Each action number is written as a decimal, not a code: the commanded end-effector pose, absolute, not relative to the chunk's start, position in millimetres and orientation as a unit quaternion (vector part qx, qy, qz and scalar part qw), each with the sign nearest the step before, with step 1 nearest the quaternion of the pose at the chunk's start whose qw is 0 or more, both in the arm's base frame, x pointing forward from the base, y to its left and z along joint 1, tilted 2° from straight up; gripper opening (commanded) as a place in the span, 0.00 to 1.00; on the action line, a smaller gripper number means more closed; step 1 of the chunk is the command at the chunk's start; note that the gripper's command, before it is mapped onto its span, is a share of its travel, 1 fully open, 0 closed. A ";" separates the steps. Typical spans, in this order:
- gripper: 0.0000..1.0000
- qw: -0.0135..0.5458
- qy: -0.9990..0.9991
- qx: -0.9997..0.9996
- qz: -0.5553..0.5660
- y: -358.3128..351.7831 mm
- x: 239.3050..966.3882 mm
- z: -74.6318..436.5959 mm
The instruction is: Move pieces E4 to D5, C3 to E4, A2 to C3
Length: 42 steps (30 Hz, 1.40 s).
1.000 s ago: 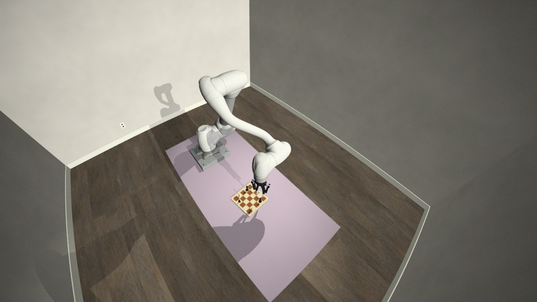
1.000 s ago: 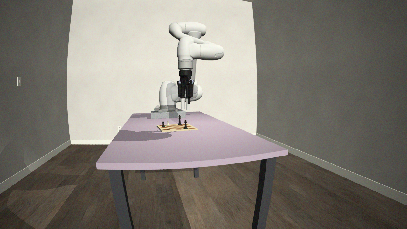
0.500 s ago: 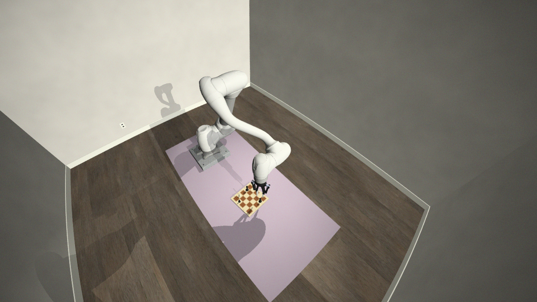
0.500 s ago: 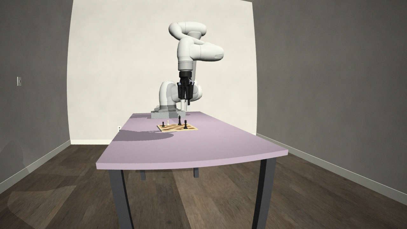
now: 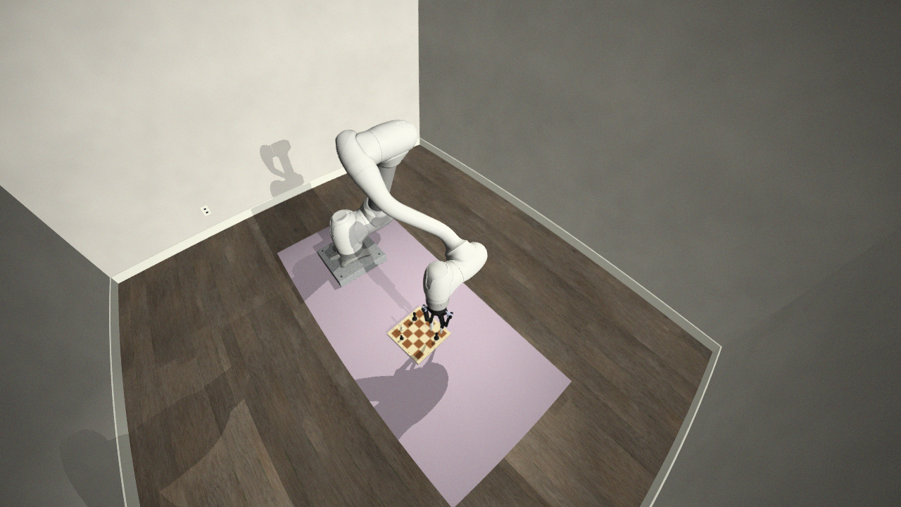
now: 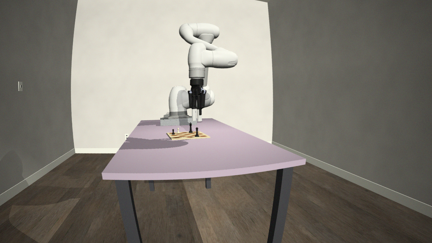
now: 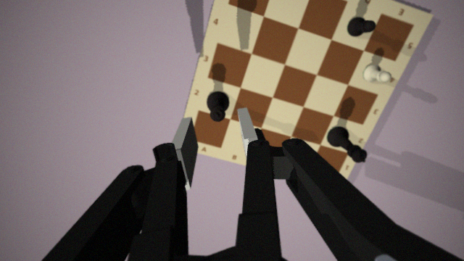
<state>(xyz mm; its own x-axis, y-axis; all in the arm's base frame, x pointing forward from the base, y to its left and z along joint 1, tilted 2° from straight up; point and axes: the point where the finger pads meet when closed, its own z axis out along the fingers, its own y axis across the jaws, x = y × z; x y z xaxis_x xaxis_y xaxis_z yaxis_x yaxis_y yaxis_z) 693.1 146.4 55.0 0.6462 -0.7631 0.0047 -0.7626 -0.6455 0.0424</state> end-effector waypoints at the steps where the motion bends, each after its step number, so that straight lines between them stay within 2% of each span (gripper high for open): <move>1: 0.25 0.020 -0.421 0.907 -0.007 146.3 693.0 51.4; 42: 0.25 0.020 -0.421 0.907 -0.007 145.5 692.4 29.5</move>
<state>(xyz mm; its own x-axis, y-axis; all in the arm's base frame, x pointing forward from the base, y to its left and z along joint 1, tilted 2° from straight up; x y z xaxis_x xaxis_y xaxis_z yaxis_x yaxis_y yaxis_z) 692.4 145.5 29.3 0.6462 -0.7631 0.0047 -0.7626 -0.6455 0.0424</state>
